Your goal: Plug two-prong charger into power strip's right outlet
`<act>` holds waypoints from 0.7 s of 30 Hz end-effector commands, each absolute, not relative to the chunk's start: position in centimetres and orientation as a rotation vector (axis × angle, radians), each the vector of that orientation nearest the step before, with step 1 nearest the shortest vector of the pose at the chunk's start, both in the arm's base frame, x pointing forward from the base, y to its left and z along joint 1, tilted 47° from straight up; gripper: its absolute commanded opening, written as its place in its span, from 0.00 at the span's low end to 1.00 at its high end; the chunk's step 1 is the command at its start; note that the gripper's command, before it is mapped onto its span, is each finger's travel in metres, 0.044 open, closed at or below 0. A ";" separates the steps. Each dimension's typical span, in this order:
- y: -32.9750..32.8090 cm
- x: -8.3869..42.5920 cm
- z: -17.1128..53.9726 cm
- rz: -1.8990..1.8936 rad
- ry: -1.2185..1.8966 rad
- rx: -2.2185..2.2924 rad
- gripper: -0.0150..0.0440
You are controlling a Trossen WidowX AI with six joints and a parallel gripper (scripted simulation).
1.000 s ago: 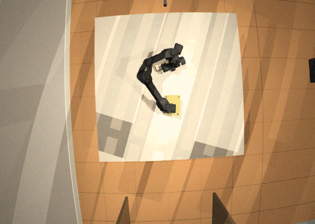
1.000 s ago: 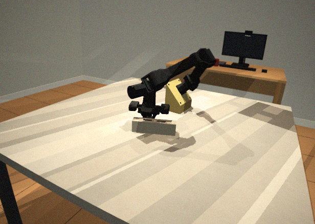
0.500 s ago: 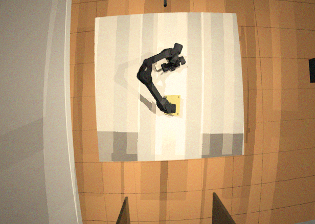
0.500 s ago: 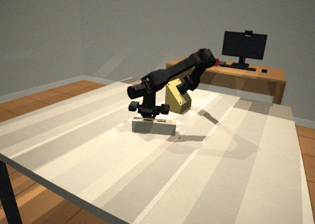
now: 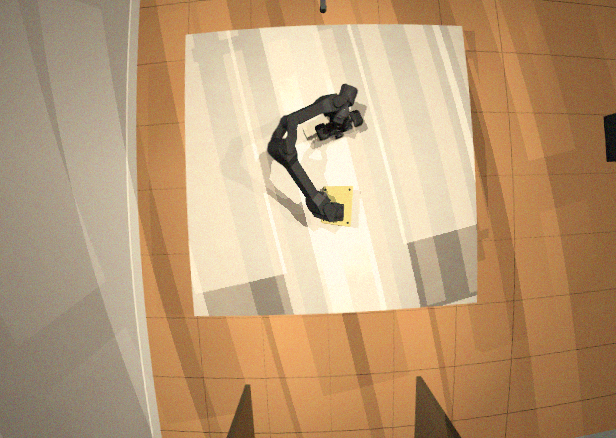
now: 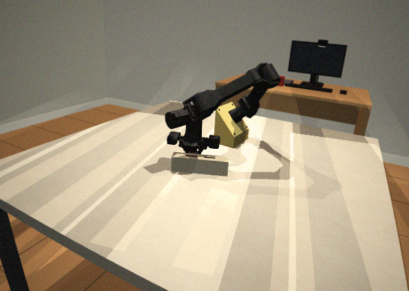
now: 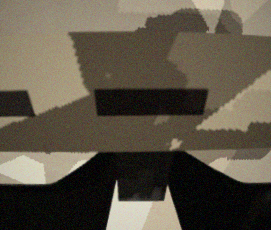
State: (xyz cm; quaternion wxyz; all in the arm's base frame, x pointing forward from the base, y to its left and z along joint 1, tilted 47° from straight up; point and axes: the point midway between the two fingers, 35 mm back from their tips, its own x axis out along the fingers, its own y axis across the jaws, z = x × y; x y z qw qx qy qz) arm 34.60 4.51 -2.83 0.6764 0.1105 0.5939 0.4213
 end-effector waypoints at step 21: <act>4.8 35.2 -2.7 0.954 1.303 0.235 0.25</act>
